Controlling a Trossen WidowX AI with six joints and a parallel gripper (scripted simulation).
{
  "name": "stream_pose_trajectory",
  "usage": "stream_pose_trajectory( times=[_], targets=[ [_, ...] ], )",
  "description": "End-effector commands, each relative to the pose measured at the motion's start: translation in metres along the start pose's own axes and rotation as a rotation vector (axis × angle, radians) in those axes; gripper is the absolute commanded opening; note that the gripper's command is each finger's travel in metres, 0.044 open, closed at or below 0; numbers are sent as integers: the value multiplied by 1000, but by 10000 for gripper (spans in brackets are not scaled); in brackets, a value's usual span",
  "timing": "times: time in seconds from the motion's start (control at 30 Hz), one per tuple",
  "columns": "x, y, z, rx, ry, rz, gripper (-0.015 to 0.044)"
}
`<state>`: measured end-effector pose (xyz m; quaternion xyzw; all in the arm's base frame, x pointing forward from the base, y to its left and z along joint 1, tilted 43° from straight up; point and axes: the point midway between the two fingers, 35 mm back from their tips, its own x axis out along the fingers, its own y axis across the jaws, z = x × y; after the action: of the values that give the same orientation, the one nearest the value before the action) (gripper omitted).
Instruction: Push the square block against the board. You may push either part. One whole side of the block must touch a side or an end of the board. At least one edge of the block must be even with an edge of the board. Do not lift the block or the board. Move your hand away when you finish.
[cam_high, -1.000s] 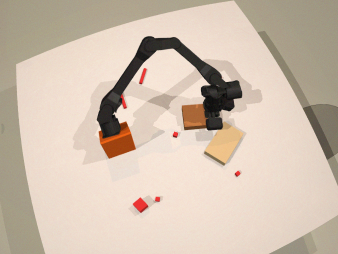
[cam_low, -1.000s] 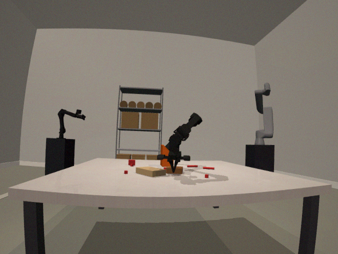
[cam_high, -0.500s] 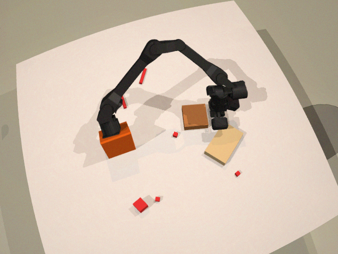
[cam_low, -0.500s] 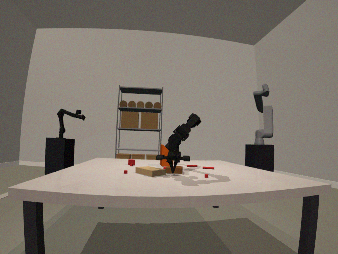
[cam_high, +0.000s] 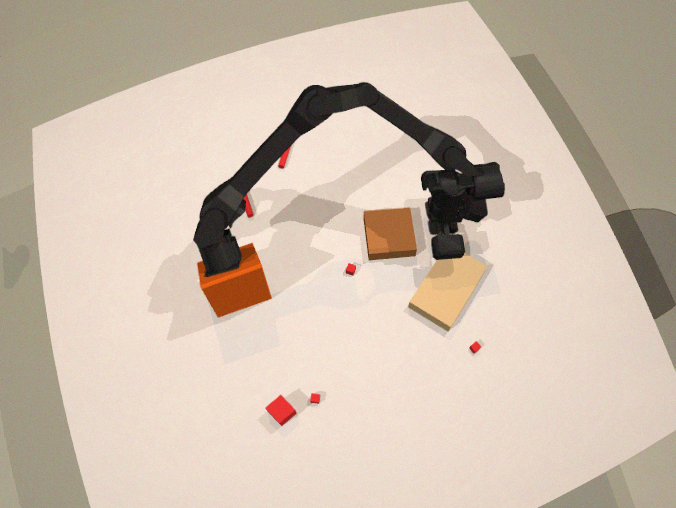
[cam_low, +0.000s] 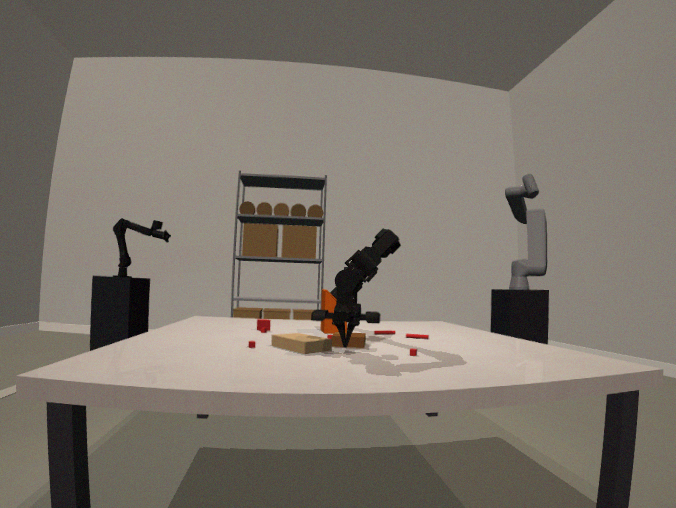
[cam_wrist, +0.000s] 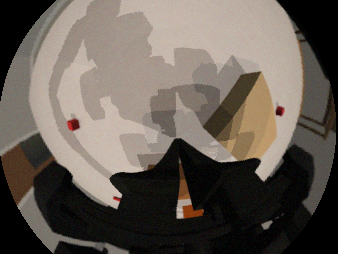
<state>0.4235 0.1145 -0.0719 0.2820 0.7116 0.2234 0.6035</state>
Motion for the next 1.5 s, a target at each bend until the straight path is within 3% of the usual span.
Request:
stream_pose_trajectory(
  times=[0.0, 0.37, 1.47],
  targets=[
    [-40, 0, 2, -5, -11, 0, 0],
    [-52, 1, 0, -29, -10, 0, 0],
    [-52, 59, -47, -1157, -8, -3, 0]
  ],
)
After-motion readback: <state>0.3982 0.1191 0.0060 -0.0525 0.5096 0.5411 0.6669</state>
